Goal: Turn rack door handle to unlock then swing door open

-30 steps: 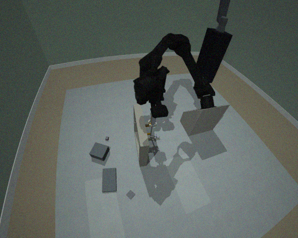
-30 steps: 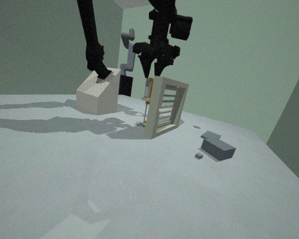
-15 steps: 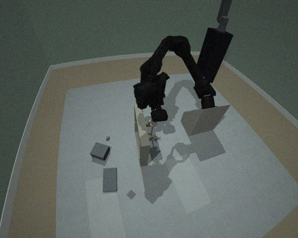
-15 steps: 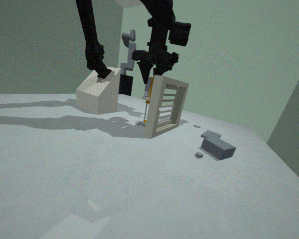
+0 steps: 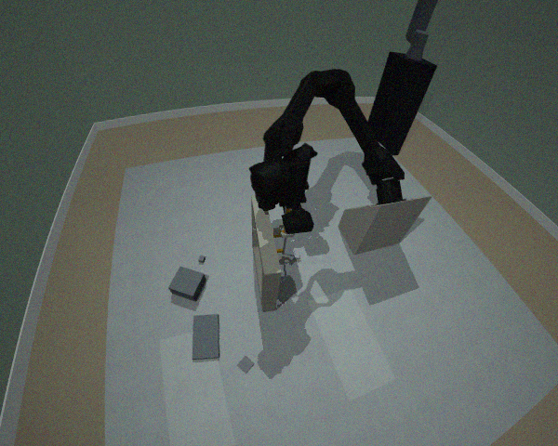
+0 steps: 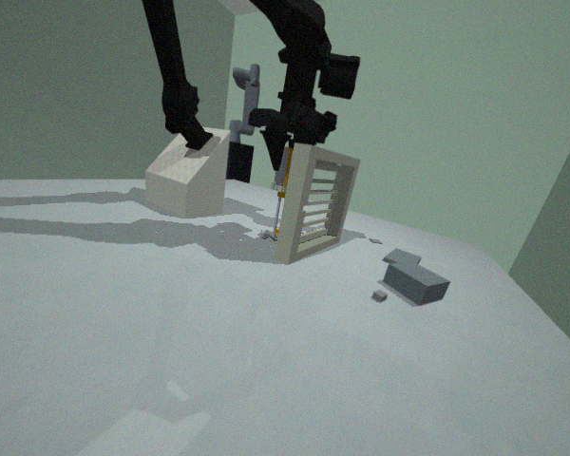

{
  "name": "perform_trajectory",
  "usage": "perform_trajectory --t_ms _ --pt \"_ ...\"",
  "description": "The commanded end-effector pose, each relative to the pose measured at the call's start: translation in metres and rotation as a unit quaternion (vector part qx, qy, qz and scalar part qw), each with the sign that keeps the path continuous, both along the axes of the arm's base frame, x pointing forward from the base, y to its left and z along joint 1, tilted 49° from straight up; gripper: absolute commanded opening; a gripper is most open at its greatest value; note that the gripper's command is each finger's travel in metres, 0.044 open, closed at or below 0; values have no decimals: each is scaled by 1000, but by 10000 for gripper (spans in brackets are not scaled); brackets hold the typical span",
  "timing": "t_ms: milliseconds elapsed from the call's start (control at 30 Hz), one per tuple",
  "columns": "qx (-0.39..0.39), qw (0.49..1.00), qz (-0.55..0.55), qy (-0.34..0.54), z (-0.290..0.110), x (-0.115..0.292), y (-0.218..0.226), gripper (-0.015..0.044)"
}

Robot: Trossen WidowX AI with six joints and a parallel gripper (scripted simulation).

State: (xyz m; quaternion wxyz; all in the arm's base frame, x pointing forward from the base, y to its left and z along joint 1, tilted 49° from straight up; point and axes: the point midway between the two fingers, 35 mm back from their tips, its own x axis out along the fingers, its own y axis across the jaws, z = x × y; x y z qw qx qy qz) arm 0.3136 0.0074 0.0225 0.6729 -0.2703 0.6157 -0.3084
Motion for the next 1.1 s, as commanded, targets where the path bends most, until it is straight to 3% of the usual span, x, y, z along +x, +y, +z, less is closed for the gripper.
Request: perform_trajectory --t_ms 0,67,500,633,1067 --pt "-2 1000 3 -1 0 1 -1 164" --pt "-2 1000 3 -1 0 1 -1 111" --pt "-2 1000 3 -1 0 1 -1 25" --pt "-1 1000 0 -4 0 1 -1 23" --pt "15 954 -197 -227 0 1 -1 23"
